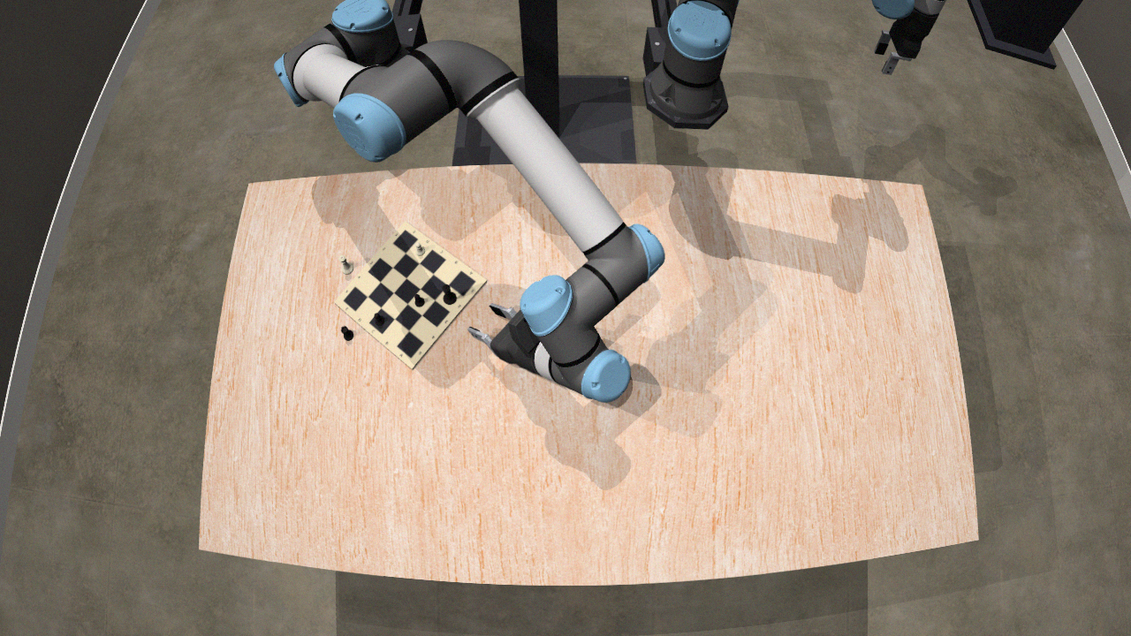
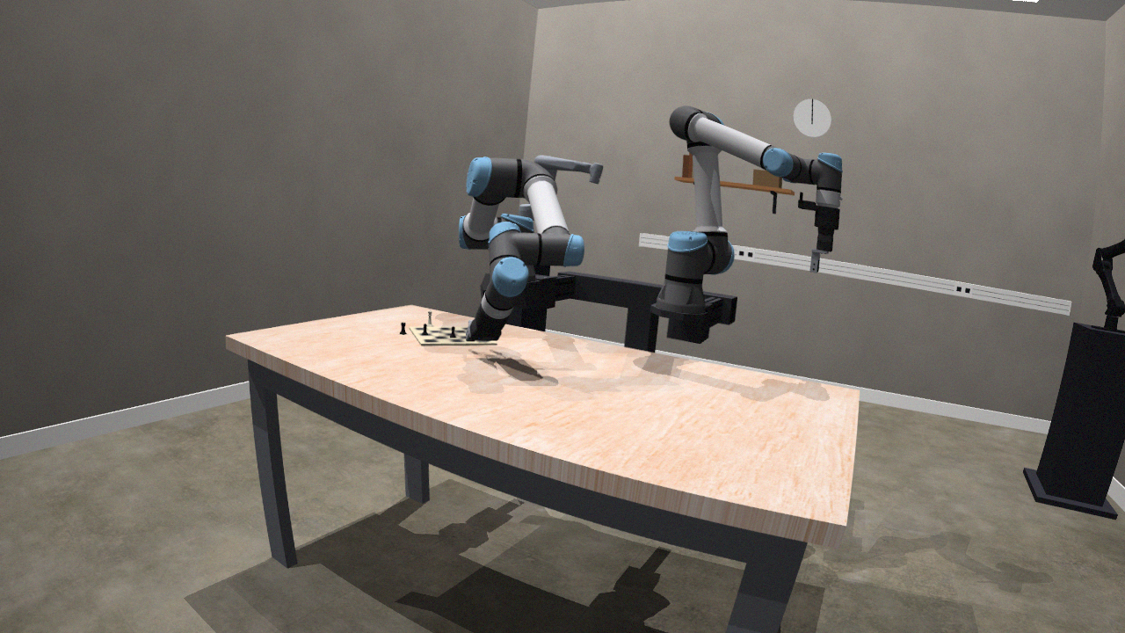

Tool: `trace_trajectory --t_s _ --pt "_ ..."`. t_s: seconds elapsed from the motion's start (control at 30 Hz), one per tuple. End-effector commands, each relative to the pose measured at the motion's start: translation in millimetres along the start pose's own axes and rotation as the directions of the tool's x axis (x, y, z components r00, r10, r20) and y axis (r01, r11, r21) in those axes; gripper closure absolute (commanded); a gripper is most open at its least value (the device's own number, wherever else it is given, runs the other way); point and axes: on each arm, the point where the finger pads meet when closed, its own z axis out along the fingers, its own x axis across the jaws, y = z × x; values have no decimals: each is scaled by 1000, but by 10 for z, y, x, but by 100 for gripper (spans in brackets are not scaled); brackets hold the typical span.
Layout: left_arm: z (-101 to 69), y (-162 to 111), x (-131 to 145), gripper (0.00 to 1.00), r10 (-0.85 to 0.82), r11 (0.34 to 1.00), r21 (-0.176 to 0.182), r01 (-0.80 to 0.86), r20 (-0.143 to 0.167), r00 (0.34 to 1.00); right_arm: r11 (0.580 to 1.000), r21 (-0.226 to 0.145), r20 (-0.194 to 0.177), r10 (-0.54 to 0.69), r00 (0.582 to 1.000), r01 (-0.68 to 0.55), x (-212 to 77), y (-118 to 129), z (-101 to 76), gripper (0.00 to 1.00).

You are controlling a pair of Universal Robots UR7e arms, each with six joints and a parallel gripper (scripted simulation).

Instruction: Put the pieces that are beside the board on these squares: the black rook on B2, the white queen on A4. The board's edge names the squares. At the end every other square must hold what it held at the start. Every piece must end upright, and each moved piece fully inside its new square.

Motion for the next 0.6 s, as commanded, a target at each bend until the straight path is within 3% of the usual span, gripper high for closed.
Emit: trace_trajectory --t_s 0.0,0.2,0.47,0.57 --pt "-5 3 -1 0 0 1000 -1 0 0 1000 1000 -2 0 0 1000 0 -1 -4 -11 0" --pt "-5 3 -1 0 0 1000 -1 0 0 1000 1000 -3 4 1 1000 -1 -2 -93 -84 0" --pt "-5 3 -1 0 0 1000 -1 0 0 1000 1000 -3 4 1 1000 -1 -7 -481 -406 0" --pt "-5 3 -1 0 0 1000 -1 0 0 1000 1000 -3 4 1 1000 -1 -8 -529 -446 0"
